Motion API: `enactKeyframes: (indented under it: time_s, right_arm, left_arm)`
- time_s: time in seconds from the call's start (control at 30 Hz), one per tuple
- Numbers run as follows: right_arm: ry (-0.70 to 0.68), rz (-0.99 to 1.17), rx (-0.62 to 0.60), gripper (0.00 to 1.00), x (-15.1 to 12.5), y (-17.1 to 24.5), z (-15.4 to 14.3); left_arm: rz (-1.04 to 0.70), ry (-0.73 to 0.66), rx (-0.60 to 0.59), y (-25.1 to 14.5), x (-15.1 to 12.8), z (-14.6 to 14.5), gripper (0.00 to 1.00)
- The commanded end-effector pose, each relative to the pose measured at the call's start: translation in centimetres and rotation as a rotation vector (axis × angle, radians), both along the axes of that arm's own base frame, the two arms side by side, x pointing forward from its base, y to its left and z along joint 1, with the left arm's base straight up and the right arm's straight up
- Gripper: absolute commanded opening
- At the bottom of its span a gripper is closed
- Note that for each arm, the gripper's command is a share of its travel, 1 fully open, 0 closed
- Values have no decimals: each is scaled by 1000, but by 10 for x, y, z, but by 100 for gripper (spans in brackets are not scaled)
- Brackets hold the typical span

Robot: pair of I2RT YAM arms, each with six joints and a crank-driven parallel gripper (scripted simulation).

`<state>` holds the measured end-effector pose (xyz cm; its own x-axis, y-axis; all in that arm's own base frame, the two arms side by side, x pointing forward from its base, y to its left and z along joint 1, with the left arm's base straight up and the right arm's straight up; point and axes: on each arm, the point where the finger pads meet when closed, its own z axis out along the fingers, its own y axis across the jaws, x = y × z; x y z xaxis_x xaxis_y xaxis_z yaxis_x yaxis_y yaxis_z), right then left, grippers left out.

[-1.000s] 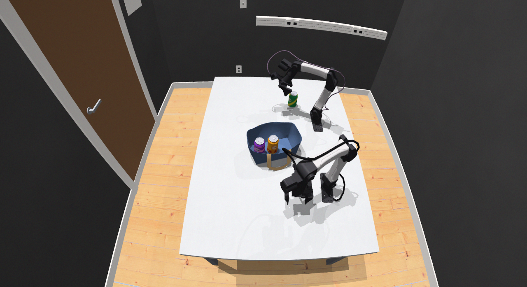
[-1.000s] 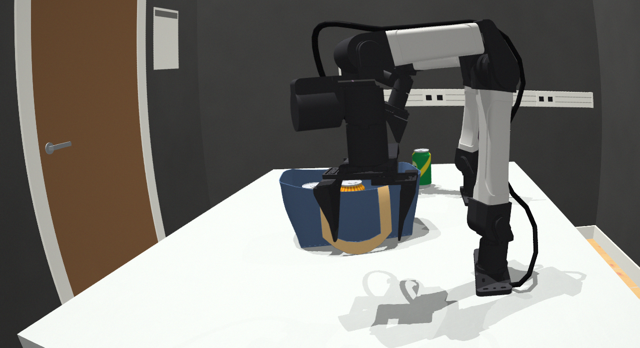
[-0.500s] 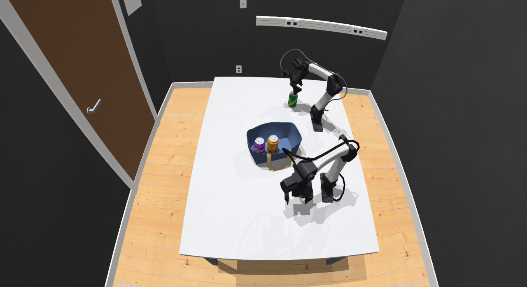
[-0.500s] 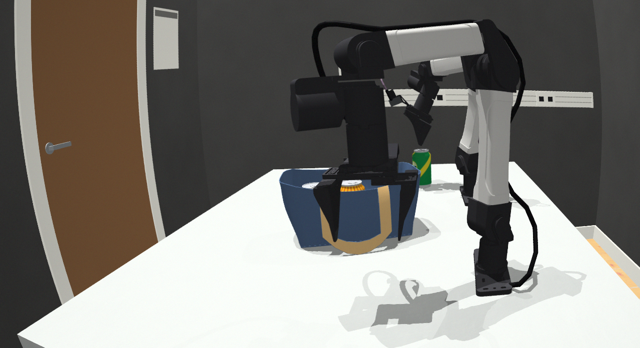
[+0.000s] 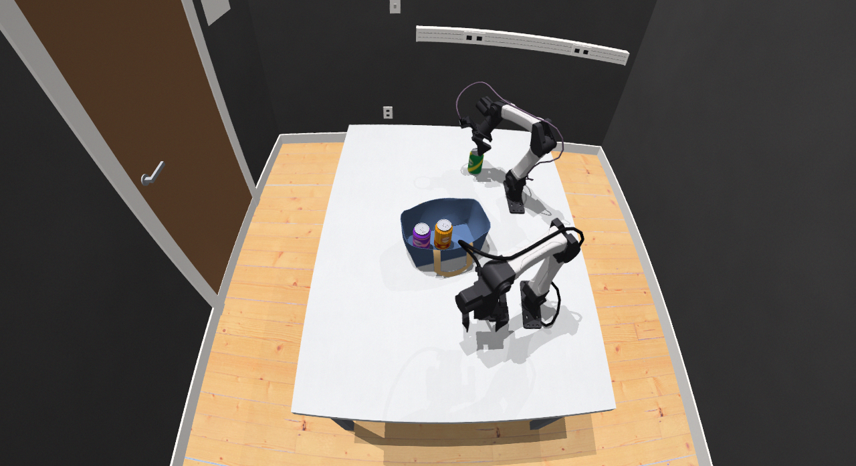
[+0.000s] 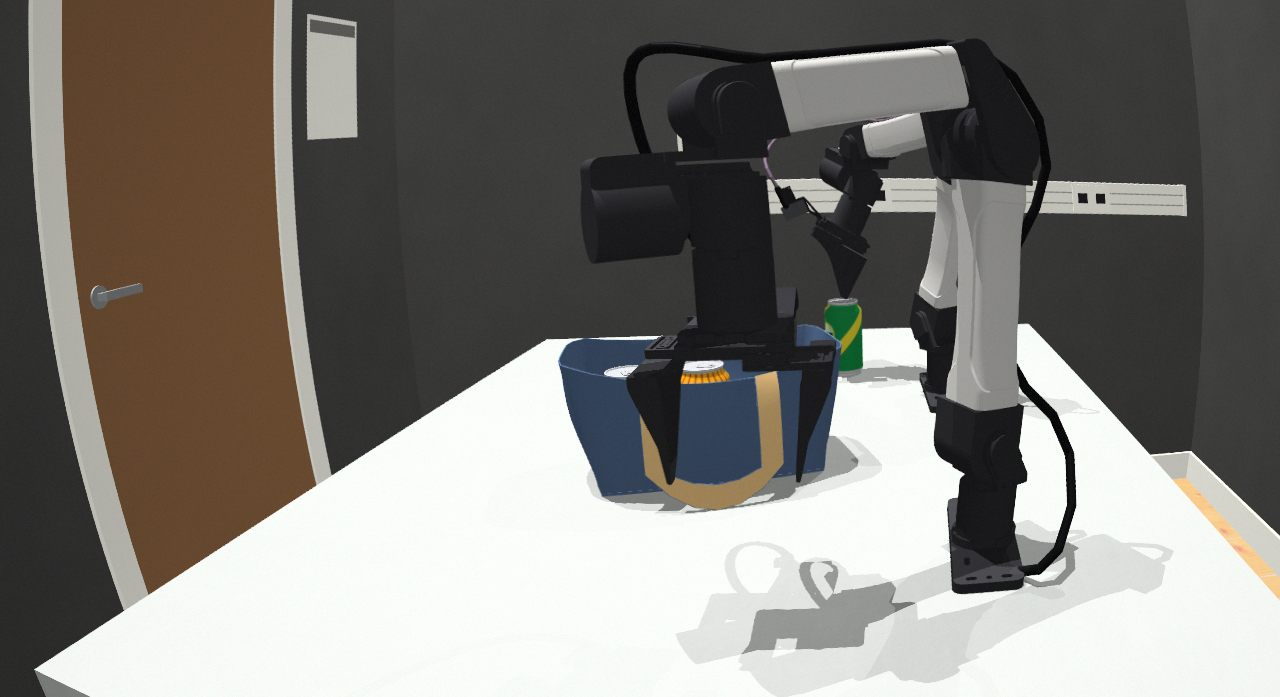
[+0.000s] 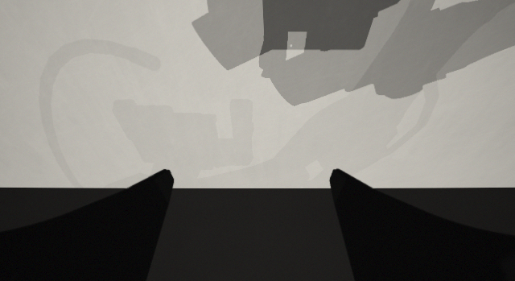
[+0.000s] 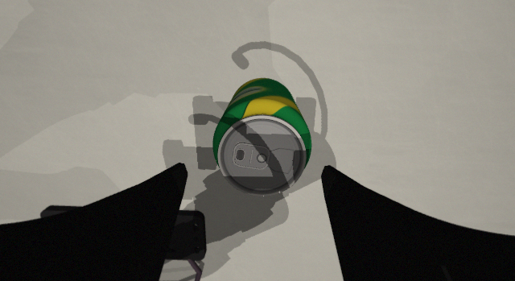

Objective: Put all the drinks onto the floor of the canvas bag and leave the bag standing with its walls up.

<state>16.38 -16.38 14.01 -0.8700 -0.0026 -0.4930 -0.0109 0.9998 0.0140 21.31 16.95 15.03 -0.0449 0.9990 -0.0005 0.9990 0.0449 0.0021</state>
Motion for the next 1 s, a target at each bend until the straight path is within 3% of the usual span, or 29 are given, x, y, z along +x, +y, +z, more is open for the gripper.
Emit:
enactKeyframes:
  time_s: [0.0,0.97]
  right_arm:
    - [-15,-3,-42,89,2,-5,-2]
    - [1,-13,-23,89,1,-4,-48]
  left_arm:
    - [4,-71,36,6,9,17,100]
    - [4,-71,36,6,9,17,100]
